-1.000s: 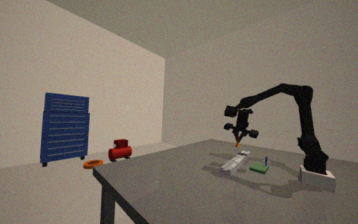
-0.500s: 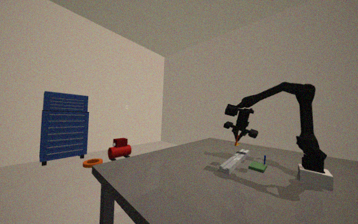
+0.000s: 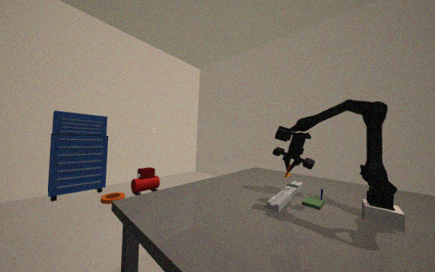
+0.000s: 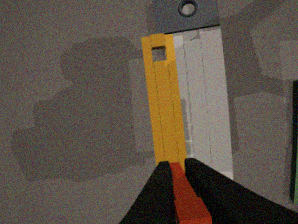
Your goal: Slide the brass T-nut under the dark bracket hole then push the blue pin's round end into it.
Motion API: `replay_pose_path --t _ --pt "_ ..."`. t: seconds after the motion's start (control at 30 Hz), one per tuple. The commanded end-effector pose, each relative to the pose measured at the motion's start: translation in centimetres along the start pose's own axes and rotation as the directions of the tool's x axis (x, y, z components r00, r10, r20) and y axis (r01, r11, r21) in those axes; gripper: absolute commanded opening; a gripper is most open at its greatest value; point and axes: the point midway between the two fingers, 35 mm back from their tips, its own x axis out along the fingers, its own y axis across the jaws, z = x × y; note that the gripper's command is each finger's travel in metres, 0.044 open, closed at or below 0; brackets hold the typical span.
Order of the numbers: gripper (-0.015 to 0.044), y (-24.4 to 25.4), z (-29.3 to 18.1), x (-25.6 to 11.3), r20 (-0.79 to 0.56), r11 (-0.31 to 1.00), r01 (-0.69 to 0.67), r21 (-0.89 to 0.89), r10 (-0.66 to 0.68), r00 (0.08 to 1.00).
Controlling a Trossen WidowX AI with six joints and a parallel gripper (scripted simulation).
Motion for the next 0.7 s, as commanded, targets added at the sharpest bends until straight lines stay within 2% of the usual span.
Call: replay_pose_path --t 0.0,0.67 --pt "-0.015 -0.04 0.08 -0.11 0.003 1.0 -0.016 0.009 0.016 1.0" --pt "-0.015 -0.43 0.06 -0.09 0.006 0.997 -0.079 0.026 0.079 0.997"
